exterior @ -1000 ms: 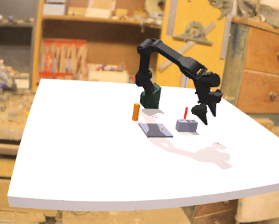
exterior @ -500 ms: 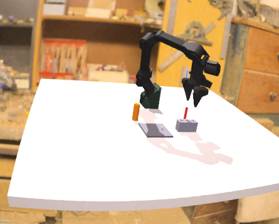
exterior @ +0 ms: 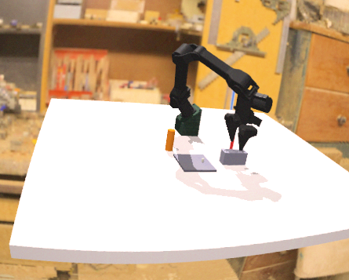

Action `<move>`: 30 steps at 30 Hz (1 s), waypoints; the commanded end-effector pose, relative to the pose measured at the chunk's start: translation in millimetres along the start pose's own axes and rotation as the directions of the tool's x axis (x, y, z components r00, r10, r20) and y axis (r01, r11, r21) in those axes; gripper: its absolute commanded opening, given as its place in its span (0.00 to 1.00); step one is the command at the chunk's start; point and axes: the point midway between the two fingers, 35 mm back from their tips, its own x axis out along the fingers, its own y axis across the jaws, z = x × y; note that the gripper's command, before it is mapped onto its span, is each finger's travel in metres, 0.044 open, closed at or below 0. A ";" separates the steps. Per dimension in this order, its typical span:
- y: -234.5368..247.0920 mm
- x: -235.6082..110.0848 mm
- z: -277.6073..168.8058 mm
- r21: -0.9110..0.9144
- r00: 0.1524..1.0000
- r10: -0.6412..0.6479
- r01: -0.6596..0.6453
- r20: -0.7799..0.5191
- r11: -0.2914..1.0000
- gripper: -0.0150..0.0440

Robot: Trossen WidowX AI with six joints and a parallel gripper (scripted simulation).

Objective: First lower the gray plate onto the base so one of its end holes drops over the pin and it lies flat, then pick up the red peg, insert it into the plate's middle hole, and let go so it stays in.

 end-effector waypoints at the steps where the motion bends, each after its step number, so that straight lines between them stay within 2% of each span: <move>1: 2.1 5.9 -0.6 -0.009 1.000 0.003 -0.003 -0.007 1.000 1.00; 30: 1.2 52.5 -1.1 -0.009 1.000 0.002 -0.002 -0.008 1.000 1.00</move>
